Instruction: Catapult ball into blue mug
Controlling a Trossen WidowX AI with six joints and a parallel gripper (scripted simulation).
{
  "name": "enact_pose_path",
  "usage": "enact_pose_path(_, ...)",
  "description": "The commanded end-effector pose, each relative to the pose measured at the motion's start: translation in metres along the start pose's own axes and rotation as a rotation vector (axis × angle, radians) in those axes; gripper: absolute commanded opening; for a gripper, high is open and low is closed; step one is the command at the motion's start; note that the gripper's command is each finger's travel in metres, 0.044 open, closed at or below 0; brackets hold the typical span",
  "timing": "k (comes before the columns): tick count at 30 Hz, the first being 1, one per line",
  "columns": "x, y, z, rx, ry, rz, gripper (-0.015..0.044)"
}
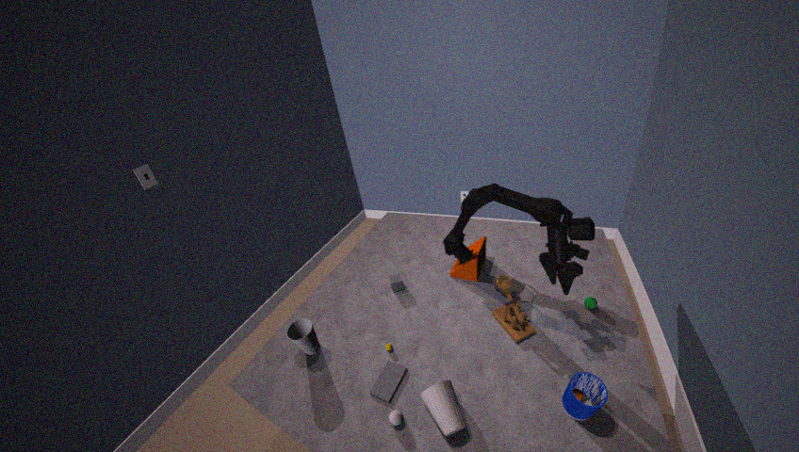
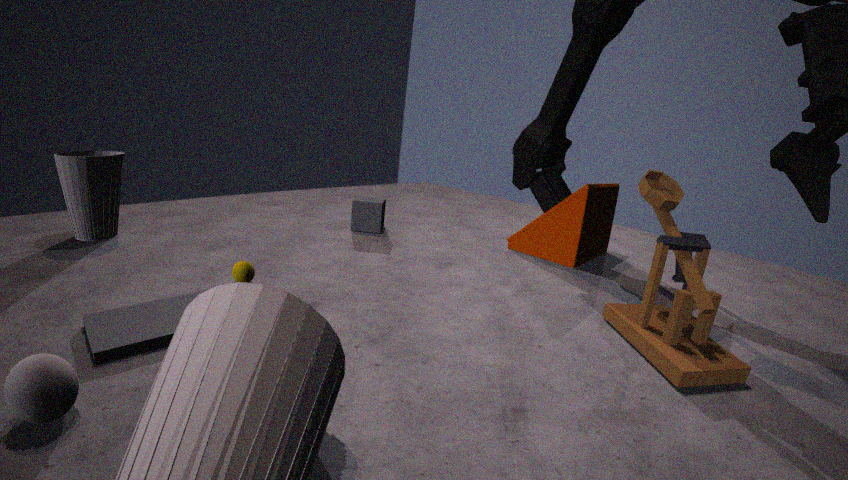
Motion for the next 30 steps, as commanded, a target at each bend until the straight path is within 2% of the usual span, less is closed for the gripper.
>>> enact_pose_path(1,0.0,-0.004,-0.023,-0.122,-0.015,-0.059,0.044)
enact_pose_path(14,-0.002,-0.037,-0.103,-0.53,-0.075,-0.235,0.044)
enact_pose_path(30,-0.004,-0.107,-0.191,-1.008,-0.162,-0.442,0.044)
Point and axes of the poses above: the point midway between the two fingers, 35 mm back from their tips, its own x axis back along the fingers, its own z axis across the jaws, y = z × x, the point moved 2 cm from there along x, back along the fingers, and after that the axes turned 12 degrees about x, right-handed, at the moved point
